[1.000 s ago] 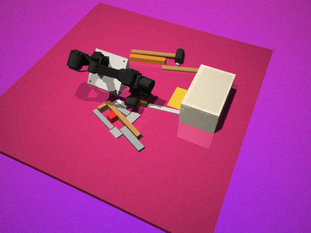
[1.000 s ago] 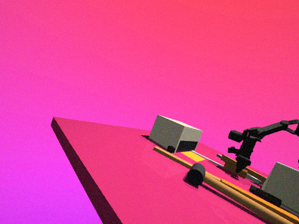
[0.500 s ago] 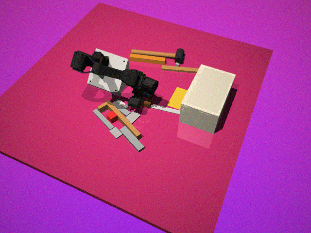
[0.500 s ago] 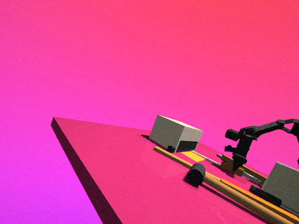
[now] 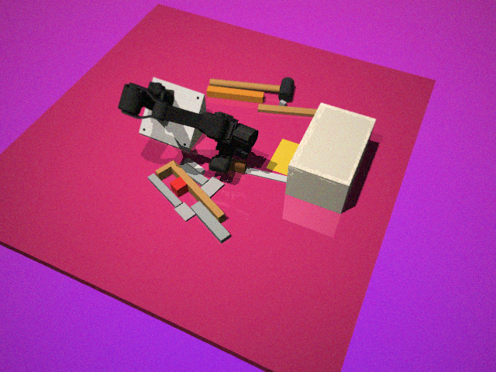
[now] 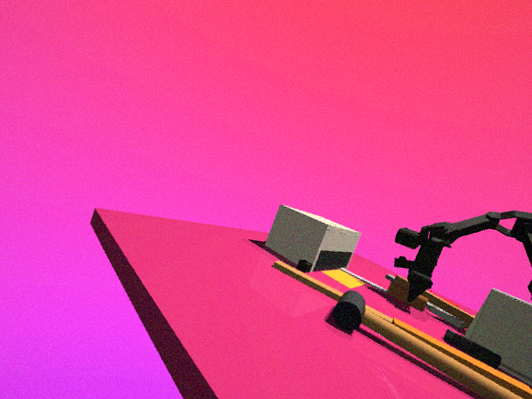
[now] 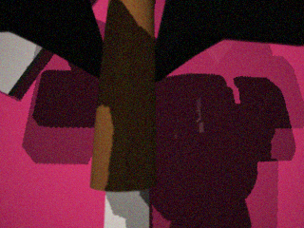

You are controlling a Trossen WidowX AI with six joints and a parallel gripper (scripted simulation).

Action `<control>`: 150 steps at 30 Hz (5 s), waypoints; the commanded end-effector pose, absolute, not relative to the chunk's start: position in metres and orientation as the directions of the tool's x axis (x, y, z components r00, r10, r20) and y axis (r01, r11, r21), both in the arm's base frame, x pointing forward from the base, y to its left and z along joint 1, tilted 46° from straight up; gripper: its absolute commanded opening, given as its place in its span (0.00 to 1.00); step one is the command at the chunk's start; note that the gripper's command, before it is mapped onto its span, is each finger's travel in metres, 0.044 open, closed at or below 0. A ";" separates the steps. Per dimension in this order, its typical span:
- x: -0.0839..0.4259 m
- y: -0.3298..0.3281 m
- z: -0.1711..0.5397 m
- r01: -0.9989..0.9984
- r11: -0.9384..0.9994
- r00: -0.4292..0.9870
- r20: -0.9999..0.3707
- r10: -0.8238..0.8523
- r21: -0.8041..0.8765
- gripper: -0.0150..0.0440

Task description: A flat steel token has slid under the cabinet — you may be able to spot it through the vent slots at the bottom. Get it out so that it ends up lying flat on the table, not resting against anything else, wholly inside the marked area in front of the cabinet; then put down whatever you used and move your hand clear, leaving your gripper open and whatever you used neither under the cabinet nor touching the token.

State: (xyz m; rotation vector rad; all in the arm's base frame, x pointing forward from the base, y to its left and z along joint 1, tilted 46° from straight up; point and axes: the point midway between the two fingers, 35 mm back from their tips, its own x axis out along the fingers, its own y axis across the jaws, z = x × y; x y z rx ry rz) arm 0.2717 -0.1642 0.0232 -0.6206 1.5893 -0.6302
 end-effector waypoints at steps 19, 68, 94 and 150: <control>0.298 -0.165 0.021 -0.032 0.703 -0.098 -0.698 -0.710 -0.711 0.25; 0.348 -0.167 0.016 -0.030 0.703 -0.096 -0.698 -0.710 -0.711 0.25; 0.372 -0.167 0.014 -0.029 0.703 -0.095 -0.698 -0.710 -0.711 0.25; 0.391 -0.145 -0.015 -0.028 0.704 -0.095 -0.699 -0.709 -0.710 0.25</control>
